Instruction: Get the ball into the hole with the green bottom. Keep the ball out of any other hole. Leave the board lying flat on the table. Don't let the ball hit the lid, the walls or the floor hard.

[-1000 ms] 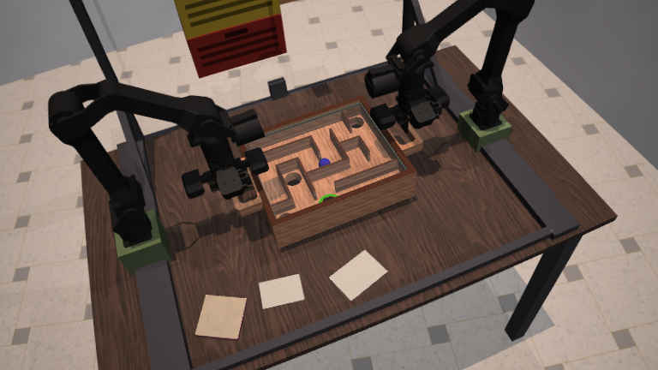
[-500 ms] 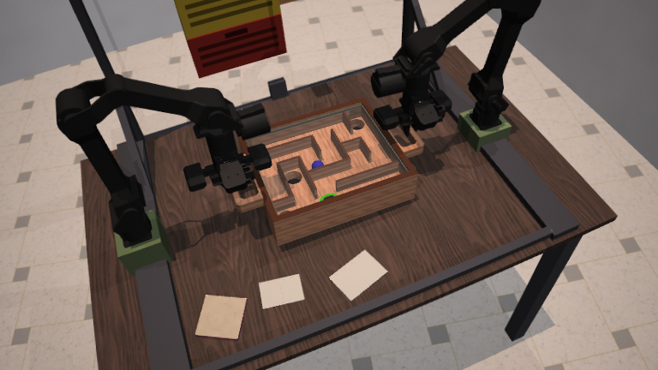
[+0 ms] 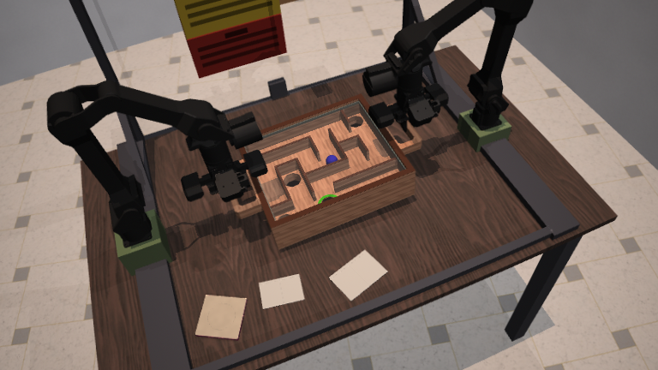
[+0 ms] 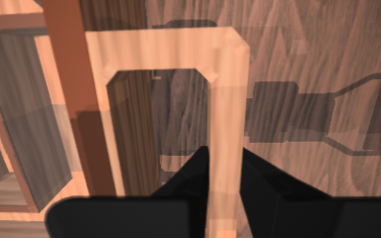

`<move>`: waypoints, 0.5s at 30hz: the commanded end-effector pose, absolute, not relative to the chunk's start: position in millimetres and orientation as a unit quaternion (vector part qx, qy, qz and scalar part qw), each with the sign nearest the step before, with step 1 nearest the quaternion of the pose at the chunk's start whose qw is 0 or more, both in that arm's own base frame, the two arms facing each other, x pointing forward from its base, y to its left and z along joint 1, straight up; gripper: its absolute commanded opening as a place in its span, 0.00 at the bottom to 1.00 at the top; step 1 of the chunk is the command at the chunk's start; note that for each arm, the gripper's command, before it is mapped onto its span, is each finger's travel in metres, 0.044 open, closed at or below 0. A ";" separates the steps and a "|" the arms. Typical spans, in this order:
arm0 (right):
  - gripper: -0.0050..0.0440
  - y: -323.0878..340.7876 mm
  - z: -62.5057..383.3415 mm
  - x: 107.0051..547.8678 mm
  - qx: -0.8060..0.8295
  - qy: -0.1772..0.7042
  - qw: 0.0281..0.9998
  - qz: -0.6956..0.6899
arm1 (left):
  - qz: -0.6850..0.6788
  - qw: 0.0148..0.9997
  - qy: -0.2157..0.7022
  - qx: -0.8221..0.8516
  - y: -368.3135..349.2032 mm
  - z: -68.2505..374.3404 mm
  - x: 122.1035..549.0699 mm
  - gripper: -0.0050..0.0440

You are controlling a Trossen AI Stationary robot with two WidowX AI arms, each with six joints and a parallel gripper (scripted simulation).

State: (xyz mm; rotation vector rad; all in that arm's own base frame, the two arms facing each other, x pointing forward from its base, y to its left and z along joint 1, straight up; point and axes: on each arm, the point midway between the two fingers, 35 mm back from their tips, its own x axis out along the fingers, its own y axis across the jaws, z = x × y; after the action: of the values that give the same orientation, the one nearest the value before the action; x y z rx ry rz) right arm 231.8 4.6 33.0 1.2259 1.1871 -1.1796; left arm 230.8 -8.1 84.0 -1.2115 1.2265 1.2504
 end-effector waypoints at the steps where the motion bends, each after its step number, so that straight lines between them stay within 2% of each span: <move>1: 0.00 4.4 53.0 244.8 0.514 0.490 0.512 -0.484 | 0.501 0.494 0.495 -0.510 -9.8 81.8 224.2 0.00; 5: 0.00 4.8 50.3 242.8 0.515 0.489 0.512 -0.484 | 0.501 0.496 0.493 -0.511 -9.5 86.4 227.8 0.00; 15: 0.00 5.3 72.3 250.2 0.488 0.510 0.491 -0.510 | 0.482 0.520 0.467 -0.529 -8.8 61.9 219.9 0.00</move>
State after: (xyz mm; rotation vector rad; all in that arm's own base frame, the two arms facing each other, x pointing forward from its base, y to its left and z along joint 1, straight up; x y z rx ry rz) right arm 240.7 4.7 55.3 1.1833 1.2459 -1.2431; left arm 221.8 -8.3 61.9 -1.2469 1.1620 1.1905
